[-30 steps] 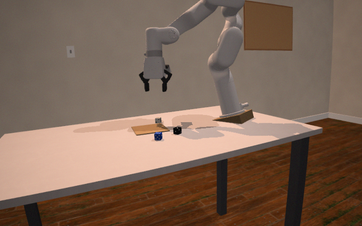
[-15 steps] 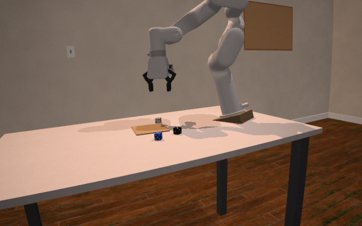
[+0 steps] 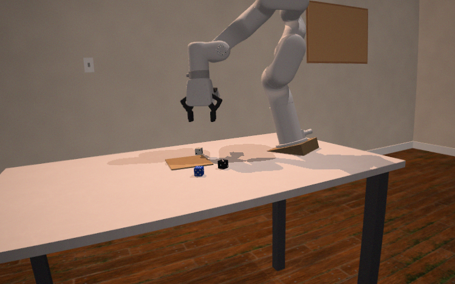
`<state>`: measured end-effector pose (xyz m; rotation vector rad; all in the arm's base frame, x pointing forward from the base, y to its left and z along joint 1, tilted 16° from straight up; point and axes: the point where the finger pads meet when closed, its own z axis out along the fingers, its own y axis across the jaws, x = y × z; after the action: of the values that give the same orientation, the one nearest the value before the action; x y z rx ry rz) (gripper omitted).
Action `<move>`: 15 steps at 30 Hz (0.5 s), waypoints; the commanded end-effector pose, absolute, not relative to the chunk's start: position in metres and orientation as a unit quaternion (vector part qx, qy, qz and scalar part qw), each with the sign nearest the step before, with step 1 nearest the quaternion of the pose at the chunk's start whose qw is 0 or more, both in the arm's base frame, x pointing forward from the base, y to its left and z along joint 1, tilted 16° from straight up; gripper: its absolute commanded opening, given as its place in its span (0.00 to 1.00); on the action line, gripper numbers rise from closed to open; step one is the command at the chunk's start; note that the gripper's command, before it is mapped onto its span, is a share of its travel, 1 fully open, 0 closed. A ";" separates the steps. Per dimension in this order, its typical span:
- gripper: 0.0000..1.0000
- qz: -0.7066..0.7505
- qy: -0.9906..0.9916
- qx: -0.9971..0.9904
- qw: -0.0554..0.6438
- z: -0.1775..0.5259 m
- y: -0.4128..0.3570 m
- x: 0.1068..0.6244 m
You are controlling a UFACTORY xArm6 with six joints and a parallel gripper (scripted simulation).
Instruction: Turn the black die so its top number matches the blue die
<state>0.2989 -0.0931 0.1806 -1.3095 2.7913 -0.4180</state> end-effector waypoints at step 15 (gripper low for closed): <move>1.00 -0.135 0.897 -0.421 0.016 0.108 -0.112 0.309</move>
<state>0.3047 -0.1096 0.1101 -1.3108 2.7921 -0.4132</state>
